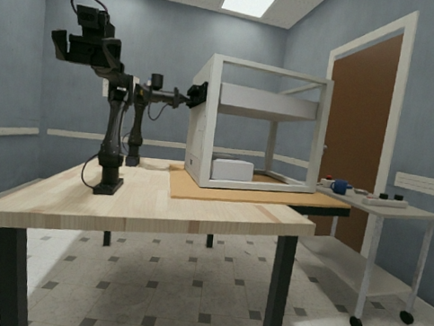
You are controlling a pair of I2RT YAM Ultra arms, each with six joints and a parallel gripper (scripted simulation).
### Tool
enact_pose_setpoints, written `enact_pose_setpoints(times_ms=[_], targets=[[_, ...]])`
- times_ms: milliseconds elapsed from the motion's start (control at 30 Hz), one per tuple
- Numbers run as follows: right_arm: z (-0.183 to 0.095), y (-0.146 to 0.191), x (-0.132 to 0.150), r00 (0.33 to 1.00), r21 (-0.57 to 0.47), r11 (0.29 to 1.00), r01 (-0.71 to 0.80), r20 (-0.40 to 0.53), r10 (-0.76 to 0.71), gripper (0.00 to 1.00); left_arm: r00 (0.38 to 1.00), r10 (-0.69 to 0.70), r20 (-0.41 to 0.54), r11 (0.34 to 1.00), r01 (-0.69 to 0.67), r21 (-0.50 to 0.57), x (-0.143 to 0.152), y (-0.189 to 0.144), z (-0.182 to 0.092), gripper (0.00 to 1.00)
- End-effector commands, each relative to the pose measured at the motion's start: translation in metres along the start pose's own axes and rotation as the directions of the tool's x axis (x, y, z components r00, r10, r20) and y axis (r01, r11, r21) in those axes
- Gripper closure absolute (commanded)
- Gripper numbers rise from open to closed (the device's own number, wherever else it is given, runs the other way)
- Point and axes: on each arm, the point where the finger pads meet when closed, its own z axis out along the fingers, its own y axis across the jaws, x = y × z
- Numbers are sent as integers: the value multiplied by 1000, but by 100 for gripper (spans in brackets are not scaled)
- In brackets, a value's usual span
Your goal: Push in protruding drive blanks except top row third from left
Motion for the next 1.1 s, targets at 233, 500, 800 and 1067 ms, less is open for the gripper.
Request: enact_pose_setpoints(times_ms=[233,500,800,1067], targets=[[1,-3,-6,1000,3,1000,8,26,-8,0,1000,-19,-6,1000,19,5,-2,-16,10,100],[1,-3,-6,1000,3,1000,8,26,-8,0,1000,-18,-2,1000,18,4,-2,-16,10,100],[1,-3,-6,1000,3,1000,8,26,-8,0,1000,-3,2,1000,3,0,1,-9,15,100],[1,-3,-6,1000,3,1000,8,26,-8,0,1000,-3,2,1000,3,0,1,-9,16,100]])
